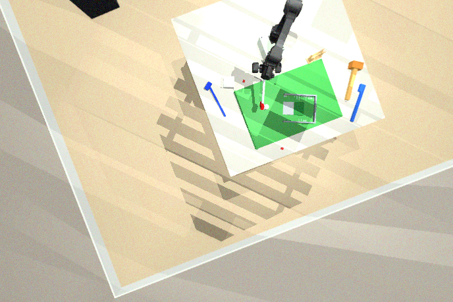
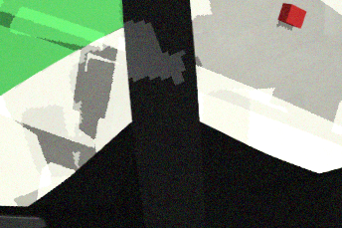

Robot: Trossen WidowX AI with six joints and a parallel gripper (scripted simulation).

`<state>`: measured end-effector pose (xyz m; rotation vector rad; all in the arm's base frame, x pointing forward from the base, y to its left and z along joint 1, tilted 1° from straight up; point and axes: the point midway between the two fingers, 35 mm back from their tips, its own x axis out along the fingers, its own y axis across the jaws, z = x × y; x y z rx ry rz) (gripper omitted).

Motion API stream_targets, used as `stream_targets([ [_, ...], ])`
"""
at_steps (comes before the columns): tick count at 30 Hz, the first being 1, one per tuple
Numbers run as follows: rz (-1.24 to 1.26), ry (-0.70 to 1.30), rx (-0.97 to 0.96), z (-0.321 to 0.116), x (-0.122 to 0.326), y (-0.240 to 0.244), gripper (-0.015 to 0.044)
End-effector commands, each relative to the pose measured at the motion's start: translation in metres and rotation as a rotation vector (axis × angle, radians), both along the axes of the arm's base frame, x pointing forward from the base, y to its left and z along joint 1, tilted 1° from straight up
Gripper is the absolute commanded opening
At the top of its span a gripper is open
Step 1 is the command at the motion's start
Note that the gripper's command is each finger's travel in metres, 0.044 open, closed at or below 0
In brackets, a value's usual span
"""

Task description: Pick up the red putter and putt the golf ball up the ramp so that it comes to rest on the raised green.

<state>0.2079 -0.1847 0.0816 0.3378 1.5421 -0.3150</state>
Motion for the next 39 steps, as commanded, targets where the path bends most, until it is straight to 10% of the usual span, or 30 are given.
stream_targets([
  [1, -0.047, -0.004, -0.01, 0.004, -0.002, -0.007, 0.0],
  [39, -0.047, -0.004, -0.01, -0.067, -0.002, -0.007, 0.0],
])
